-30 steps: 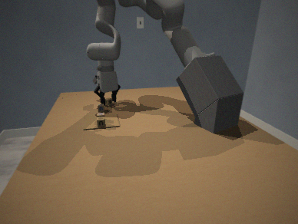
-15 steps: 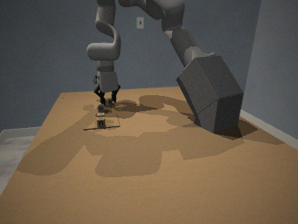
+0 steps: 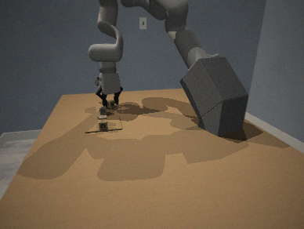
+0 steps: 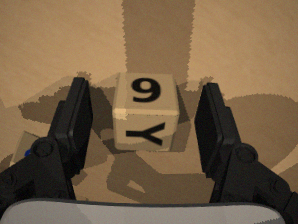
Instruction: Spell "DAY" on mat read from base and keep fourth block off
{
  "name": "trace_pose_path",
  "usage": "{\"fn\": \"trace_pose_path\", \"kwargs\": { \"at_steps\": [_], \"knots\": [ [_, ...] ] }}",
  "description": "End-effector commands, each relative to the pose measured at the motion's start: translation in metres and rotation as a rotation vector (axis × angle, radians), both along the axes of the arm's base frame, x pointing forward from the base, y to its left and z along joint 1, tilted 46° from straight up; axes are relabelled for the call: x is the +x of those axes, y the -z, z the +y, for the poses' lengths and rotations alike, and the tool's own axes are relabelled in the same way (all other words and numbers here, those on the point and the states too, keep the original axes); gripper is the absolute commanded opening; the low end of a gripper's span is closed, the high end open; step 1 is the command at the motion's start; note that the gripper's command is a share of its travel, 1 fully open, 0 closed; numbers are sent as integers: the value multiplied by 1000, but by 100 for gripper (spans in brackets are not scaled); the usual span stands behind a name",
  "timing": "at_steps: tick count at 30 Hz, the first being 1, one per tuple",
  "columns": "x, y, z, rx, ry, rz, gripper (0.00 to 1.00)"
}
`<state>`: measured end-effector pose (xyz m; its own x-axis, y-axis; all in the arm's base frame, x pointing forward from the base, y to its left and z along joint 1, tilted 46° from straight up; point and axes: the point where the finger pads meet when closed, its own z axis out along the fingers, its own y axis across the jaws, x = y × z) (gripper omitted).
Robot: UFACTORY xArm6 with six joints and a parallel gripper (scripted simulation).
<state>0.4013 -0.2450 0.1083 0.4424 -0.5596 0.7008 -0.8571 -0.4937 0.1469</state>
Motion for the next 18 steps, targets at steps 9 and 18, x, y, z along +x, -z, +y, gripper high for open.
{"fn": "trace_pose_path", "kwargs": {
  "at_steps": [9,18],
  "knots": [
    [1,-1,0,-1,-1,-2,47],
    [1,-1,0,-1,-1,-2,47]
  ]
}}
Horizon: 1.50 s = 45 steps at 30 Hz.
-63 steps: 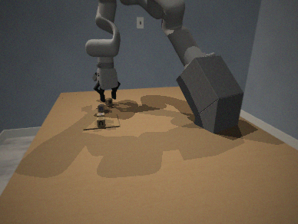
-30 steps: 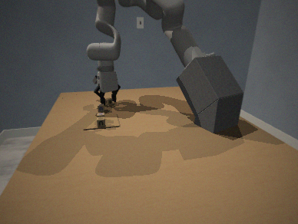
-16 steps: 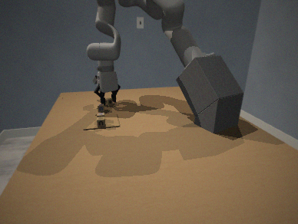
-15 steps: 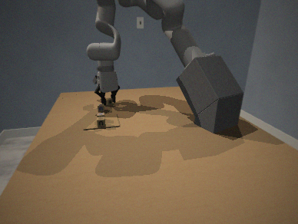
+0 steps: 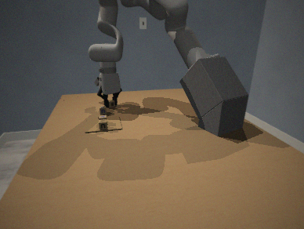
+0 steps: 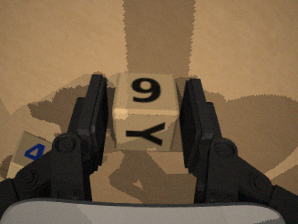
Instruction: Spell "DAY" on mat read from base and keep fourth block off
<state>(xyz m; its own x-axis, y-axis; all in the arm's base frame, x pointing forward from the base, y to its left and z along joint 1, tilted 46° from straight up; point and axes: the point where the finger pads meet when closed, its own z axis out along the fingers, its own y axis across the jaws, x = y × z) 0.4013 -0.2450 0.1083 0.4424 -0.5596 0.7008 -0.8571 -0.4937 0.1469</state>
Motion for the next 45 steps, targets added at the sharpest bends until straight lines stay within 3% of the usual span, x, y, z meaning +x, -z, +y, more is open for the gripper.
{"fn": "trace_pose_path", "kwargs": {
  "at_steps": [1,36,45],
  "knots": [
    [1,-1,0,-1,-1,-2,27],
    [0,-1,1,-1,-1,-2,27],
    [-10,-28,26,-1,-1,-2,27]
  ]
}}
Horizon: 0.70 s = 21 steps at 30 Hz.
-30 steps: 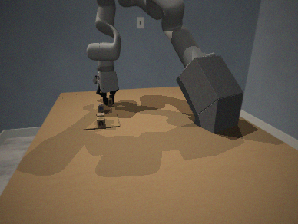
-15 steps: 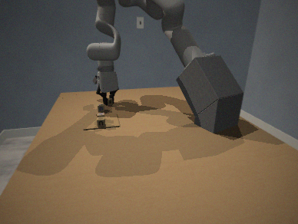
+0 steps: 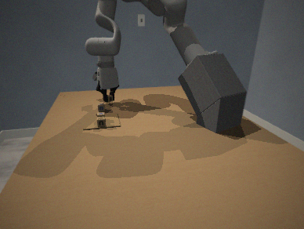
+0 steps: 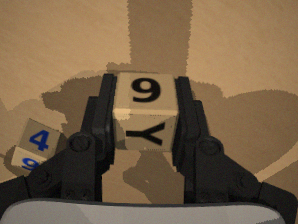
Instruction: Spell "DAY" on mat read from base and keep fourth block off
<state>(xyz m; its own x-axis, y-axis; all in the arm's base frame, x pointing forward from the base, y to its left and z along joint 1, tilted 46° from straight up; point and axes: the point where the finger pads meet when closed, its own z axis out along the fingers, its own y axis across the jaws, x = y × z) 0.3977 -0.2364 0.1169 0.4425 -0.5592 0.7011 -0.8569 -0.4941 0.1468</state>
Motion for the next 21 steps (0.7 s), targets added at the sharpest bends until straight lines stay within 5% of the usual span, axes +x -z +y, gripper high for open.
{"fn": "trace_pose_path", "kwargs": {
  "at_steps": [1,11,21],
  "knots": [
    [-8,-25,23,0,0,-1,27],
    [-21,-59,56,0,0,-1,27],
    [-22,-62,58,0,0,-1,27]
  ]
}}
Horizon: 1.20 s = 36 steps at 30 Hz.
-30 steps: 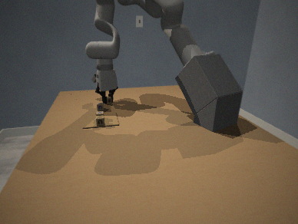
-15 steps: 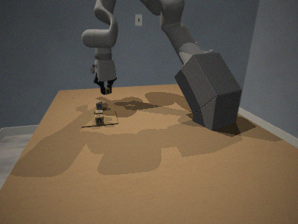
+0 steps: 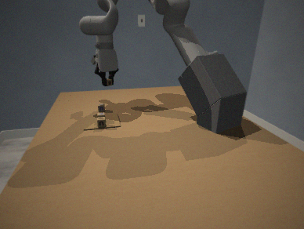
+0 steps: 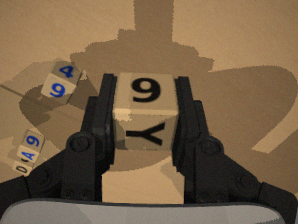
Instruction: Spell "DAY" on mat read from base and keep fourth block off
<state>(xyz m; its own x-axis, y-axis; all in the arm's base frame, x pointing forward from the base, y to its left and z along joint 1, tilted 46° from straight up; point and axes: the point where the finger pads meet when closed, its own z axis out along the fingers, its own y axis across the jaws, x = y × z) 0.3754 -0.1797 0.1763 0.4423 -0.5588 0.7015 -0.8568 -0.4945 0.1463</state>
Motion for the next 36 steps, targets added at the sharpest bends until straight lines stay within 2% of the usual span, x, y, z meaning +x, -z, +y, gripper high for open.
{"fn": "trace_pose_path", "kwargs": {
  "at_steps": [1,8,33,35,36],
  "knots": [
    [0,-2,2,0,0,-1,27],
    [1,-1,3,-9,-26,24,27],
    [19,20,32,-153,-426,405,27],
    [19,20,32,-153,-426,405,27],
    [20,22,36,-170,-473,449,27]
  ]
}}
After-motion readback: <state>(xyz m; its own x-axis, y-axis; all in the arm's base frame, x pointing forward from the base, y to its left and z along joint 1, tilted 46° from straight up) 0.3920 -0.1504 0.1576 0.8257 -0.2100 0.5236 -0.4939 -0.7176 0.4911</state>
